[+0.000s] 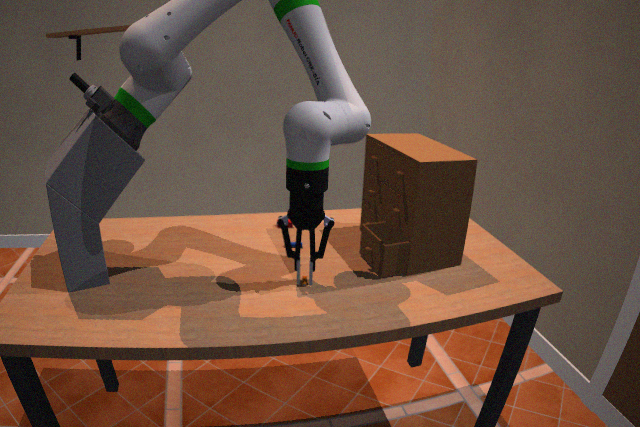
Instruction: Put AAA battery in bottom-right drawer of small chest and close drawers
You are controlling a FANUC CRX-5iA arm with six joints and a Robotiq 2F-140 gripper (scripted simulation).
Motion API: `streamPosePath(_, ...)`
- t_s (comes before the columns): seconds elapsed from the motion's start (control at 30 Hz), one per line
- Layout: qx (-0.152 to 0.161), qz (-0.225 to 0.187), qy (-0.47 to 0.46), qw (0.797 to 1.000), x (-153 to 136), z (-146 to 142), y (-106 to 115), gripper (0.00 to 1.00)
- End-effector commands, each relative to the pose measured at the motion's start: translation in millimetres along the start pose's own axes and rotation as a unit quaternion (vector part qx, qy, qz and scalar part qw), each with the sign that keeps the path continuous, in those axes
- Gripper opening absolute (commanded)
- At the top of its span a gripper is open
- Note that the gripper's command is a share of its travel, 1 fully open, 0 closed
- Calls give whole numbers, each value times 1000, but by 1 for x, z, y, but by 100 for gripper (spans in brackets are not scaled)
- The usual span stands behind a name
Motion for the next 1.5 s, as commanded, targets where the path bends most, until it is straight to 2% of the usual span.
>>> streamPosePath(0.0, 0, 0, 0, 1000, 0, 0, 0, 15)
streamPosePath(0.37, 0, 0, 0, 1000, 0, 0, 0, 15)
streamPosePath(0.4, 0, 0, 0, 1000, 0, 0, 0, 3)
streamPosePath(1.2, 0, 0, 0, 1000, 0, 0, 6, 3)
streamPosePath(1.27, 0, 0, 0, 1000, 0, 0, 20, 3)
streamPosePath(1.47, 0, 0, 0, 1000, 0, 0, 87, 3)
Point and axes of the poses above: the point where the finger pads meet when closed, its own y axis back along the fingers, its own z axis across the jaws, x = y × z, the point moved 5 cm from there along y, back along the fingers, and after that the axes turned 14 degrees about -y, right-handed, at the moved point
